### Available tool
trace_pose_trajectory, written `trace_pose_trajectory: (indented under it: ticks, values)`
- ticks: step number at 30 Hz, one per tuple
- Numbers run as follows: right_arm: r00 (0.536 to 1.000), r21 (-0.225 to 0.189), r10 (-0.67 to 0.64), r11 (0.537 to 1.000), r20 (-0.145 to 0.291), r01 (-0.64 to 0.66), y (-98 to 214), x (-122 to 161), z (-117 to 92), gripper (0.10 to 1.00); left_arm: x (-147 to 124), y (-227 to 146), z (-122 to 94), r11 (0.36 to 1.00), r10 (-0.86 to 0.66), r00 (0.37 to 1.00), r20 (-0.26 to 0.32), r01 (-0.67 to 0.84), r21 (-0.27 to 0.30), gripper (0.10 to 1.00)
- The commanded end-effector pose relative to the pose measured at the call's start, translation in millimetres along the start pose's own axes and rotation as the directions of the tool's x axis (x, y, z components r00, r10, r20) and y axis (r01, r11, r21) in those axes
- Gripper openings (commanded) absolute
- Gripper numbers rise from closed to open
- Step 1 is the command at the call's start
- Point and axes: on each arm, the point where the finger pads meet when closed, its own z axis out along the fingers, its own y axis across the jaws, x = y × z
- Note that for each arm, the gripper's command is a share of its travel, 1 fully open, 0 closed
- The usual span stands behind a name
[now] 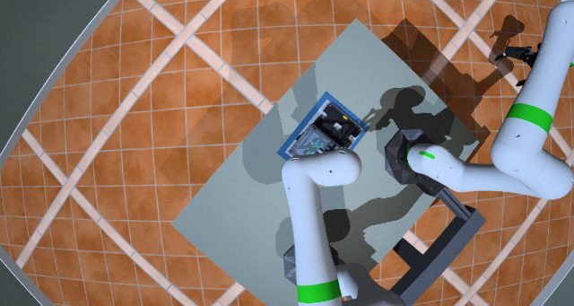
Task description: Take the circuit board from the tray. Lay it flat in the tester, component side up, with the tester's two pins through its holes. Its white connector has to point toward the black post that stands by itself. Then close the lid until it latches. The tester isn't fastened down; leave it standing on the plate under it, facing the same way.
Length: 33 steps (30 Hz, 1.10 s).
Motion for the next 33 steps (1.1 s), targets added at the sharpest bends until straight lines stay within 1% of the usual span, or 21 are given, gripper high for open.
trace_pose_trajectory:
  ticks: [1,3,18,20,33]
  values:
    - [1.0,0.0,0.0,1.0,-0.002,0.0,0,0,-1,1.0,-1,-5,5,1.0,0.0,1.0,0.002,0.0,-0.001,0.19]
    - [1.0,0.0,0.0,1.0,-0.002,0.0,0,0,-1,1.0,-1,-5,5,1.0,0.0,1.0,0.002,0.0,-0.001,0.19]
    - [1.0,0.0,0.0,1.0,-0.002,0.0,0,0,-1,1.0,-1,-24,29,1.0,0.0,1.0,0.002,0.0,-0.001,0.19]
    - [1.0,0.0,0.0,1.0,-0.002,0.0,0,0,-1,1.0,-1,-24,29,1.0,0.0,1.0,0.002,0.0,-0.001,0.19]
    - [1.0,0.0,0.0,1.0,-0.002,0.0,0,0,-1,1.0,-1,-37,52,1.0,0.0,1.0,0.002,0.0,-0.001,0.19]
